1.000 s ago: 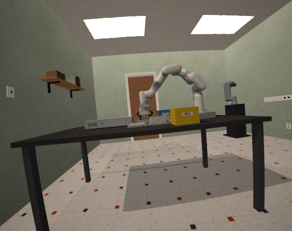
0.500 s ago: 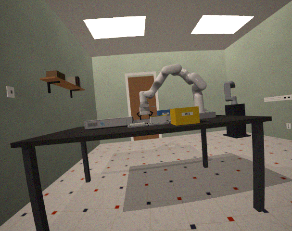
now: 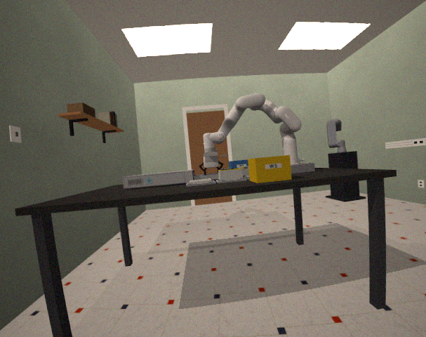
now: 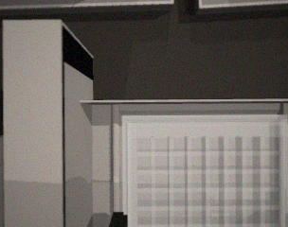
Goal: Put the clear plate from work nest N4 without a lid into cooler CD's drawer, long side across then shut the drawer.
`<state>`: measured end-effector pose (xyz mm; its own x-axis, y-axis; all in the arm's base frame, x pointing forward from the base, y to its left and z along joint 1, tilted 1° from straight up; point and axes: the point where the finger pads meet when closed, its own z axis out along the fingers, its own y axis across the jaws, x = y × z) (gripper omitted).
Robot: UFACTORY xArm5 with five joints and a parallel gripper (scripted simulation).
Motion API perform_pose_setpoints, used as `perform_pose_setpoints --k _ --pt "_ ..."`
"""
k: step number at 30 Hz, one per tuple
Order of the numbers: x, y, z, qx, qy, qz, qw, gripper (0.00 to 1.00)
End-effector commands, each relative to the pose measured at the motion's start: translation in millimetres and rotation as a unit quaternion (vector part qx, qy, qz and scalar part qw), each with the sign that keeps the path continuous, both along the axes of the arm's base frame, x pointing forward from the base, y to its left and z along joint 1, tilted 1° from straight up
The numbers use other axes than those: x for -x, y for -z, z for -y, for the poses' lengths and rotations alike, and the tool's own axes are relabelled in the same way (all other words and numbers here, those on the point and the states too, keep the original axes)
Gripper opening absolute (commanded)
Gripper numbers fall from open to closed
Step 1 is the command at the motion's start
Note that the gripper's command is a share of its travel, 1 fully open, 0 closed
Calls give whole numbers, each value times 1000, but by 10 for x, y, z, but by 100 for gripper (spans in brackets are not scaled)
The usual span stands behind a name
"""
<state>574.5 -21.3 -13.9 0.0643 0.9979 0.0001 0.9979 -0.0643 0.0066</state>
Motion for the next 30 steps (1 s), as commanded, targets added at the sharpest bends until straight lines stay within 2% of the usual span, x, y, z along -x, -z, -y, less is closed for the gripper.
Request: perform_pose_setpoints --k 1,2,3,30 --pt "-20 -23 0 6 0 3 1000 0" --pt "-20 -23 0 6 0 3 1000 0" --pt "-20 -16 0 6 0 3 1000 100" --pt "-20 -12 0 6 0 3 1000 100"
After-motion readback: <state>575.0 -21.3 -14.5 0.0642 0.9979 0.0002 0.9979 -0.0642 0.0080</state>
